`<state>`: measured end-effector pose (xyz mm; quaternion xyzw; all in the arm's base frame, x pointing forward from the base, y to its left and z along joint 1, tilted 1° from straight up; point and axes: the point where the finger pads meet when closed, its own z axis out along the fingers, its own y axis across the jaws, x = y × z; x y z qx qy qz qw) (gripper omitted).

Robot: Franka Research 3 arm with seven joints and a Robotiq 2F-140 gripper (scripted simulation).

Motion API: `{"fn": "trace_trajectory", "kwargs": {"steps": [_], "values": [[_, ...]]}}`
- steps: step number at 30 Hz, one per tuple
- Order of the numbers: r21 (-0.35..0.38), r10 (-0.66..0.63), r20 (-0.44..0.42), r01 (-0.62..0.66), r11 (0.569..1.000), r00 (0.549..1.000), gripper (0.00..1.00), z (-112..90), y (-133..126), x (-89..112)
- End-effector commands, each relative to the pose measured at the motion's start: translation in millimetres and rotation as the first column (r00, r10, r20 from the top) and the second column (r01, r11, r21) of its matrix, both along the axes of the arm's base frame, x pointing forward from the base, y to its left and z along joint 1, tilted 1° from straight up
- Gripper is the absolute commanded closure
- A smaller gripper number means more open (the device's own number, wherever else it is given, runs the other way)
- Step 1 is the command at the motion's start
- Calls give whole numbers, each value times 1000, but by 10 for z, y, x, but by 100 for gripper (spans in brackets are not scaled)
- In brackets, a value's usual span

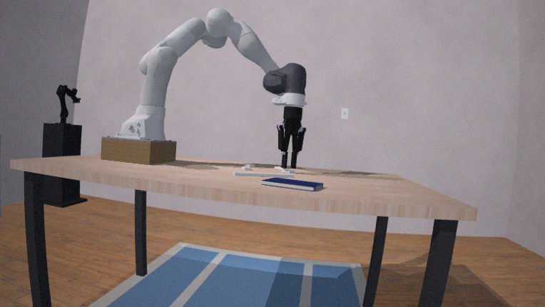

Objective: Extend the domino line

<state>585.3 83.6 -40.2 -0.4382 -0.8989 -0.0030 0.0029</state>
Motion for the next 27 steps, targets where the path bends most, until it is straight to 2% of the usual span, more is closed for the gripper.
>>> {"fn": "trace_trajectory", "kwargs": {"steps": [1, 27], "values": [[3, -7, 2, 7, 1000, 1000, 67, 2, 11, 2], [3, -7, 2, 7, 1000, 1000, 67, -141, 13, 2]]}}
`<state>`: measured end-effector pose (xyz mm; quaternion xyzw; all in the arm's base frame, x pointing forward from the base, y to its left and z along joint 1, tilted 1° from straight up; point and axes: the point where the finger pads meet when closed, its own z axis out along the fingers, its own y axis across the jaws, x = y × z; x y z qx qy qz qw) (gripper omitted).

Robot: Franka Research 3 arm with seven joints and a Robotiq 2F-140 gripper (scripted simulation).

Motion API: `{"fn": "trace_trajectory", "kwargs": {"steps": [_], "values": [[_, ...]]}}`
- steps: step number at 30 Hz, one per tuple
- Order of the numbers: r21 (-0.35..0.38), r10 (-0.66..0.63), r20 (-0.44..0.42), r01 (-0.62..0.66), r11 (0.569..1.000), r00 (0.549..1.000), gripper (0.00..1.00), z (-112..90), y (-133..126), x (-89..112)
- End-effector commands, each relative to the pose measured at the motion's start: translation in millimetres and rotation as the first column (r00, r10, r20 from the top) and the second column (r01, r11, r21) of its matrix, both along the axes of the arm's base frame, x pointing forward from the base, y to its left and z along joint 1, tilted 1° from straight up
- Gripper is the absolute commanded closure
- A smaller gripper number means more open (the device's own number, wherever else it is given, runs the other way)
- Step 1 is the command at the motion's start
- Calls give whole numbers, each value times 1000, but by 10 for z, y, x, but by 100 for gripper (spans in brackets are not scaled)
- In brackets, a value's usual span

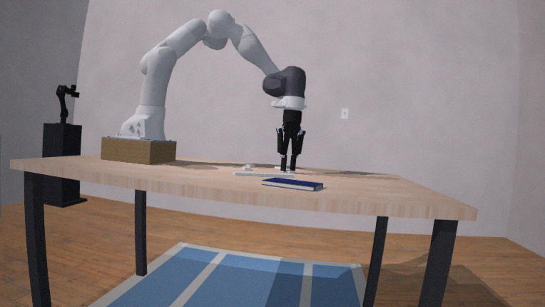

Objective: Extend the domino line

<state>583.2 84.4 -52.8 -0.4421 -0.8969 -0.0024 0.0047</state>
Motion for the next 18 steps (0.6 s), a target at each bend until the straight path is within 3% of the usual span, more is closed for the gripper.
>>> {"fn": "trace_trajectory", "kwargs": {"steps": [1, 18], "values": [[2, 2, 6, -2, 1000, 1000, 67, -22, 5, 23], [2, 2, 6, -2, 1000, 1000, 67, -43, 5, 23]]}}
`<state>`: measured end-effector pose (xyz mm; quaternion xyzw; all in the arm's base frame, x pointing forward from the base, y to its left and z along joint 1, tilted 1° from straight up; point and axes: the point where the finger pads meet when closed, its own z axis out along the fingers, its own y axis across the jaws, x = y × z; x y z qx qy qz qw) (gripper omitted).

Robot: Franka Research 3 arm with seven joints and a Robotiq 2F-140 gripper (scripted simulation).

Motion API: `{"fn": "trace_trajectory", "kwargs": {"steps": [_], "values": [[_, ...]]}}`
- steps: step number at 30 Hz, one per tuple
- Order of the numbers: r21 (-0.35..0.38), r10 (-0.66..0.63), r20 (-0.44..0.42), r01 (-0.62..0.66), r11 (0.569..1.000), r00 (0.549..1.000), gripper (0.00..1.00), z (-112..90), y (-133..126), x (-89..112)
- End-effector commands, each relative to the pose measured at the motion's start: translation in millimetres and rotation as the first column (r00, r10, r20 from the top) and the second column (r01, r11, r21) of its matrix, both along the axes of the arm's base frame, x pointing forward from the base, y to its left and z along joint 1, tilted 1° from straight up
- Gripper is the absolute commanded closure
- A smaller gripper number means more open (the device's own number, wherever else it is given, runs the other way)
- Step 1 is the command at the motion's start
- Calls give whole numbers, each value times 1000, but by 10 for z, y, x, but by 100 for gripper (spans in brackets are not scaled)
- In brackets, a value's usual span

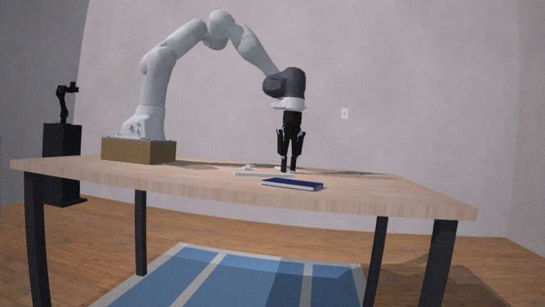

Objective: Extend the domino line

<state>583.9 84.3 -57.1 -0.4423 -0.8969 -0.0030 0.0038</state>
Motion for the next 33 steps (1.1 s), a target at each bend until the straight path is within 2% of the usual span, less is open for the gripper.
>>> {"fn": "trace_trajectory", "kwargs": {"steps": [1, 5, 6, 33], "values": [[2, 2, 4, -2, 1000, 1000, 67, 1, 6, 16], [2, 2, 4, -2, 1000, 1000, 67, 1, 6, 16], [2, 2, 4, -2, 1000, 1000, 78, 1, 6, 16], [2, 2, 4, -2, 1000, 1000, 78, 1, 6, 16]]}}
